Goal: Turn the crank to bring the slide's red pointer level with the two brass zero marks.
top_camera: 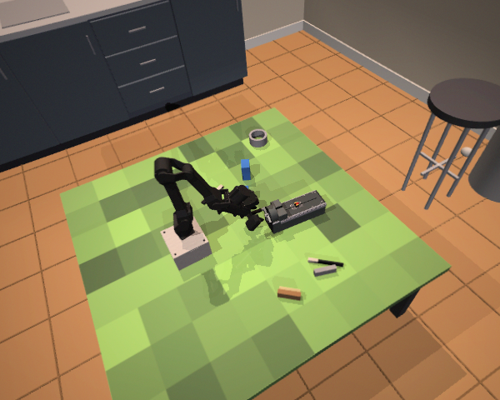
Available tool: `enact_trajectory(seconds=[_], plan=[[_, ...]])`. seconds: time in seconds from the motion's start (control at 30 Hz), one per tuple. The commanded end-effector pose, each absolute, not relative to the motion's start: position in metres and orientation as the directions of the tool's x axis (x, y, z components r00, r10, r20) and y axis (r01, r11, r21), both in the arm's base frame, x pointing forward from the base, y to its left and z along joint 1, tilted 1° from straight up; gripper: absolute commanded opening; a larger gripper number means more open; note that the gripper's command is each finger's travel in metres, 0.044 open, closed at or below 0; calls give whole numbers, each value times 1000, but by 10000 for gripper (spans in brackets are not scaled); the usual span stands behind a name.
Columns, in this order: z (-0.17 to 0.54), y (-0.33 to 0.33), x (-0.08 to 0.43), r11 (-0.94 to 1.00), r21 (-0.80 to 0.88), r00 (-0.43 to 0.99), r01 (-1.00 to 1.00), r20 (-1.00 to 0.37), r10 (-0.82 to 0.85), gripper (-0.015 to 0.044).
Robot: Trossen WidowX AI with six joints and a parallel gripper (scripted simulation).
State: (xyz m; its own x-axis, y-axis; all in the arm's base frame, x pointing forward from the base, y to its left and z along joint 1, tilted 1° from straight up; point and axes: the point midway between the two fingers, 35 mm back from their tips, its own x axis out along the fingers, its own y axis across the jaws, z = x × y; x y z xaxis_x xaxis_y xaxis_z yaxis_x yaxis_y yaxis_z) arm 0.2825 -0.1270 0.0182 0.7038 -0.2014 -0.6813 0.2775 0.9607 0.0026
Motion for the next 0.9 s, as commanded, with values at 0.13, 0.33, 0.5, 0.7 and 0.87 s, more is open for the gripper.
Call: enact_trajectory(seconds=[0.13, 0.33, 0.5, 0.7, 0.87], plan=[[26, -128, 283, 961, 2, 704, 278, -681, -202, 440], [44, -128, 284, 961, 2, 704, 278, -681, -202, 440], [61, -127, 282, 961, 2, 704, 278, -681, -202, 440], [73, -127, 282, 961, 2, 704, 278, -681, -202, 440], [105, -128, 283, 960, 2, 704, 279, -681, -203, 440]])
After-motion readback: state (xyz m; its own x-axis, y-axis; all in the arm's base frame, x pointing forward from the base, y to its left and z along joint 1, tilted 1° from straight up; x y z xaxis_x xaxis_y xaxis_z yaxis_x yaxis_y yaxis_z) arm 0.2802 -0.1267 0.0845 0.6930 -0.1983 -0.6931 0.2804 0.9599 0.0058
